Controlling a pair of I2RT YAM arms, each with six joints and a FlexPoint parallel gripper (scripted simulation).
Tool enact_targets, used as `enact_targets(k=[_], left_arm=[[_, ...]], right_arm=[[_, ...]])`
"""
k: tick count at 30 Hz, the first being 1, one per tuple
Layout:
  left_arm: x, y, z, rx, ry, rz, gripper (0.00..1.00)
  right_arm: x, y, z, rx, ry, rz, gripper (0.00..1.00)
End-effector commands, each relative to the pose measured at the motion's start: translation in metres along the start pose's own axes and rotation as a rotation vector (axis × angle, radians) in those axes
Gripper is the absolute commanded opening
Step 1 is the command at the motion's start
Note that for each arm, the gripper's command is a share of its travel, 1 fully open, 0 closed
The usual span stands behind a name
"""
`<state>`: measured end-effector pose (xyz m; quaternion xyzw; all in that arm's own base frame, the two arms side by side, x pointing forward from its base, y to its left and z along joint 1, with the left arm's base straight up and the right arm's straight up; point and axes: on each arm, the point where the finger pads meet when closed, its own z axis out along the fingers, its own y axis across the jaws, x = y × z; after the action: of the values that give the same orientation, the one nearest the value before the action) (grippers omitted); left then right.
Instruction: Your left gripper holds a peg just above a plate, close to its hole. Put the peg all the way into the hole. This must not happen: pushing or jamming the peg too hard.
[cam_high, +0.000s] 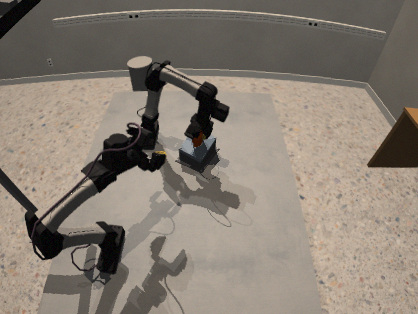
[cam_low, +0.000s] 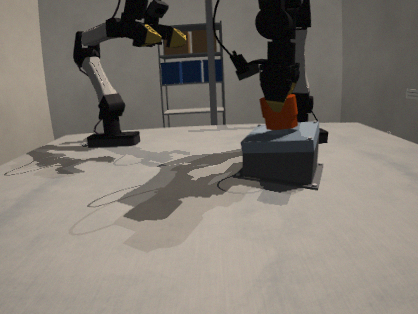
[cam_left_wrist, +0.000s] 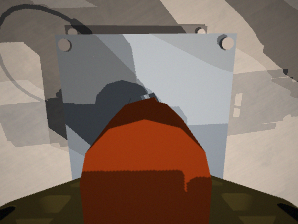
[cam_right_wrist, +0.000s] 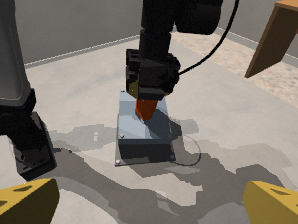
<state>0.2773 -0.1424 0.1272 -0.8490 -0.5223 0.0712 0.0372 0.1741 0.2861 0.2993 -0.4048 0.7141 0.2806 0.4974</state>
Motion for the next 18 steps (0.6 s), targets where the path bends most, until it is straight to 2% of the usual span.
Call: enact_targets(k=[1, 18], left_arm=[[-0.0065, 0.0013, -0.0123, -0.026, -0.011, 0.026, 0.34], [-0.0029, 0.0016, -0.0046, -0.055, -0.002, 0.023, 0.34]], right_arm=[[-0.0006, -0.0001, -0.0041, 0.005, -0.007, 0.008, 1.0], [-0.0006, -0.0001, -0.0041, 0.005, -0.007, 0.008, 1.0]])
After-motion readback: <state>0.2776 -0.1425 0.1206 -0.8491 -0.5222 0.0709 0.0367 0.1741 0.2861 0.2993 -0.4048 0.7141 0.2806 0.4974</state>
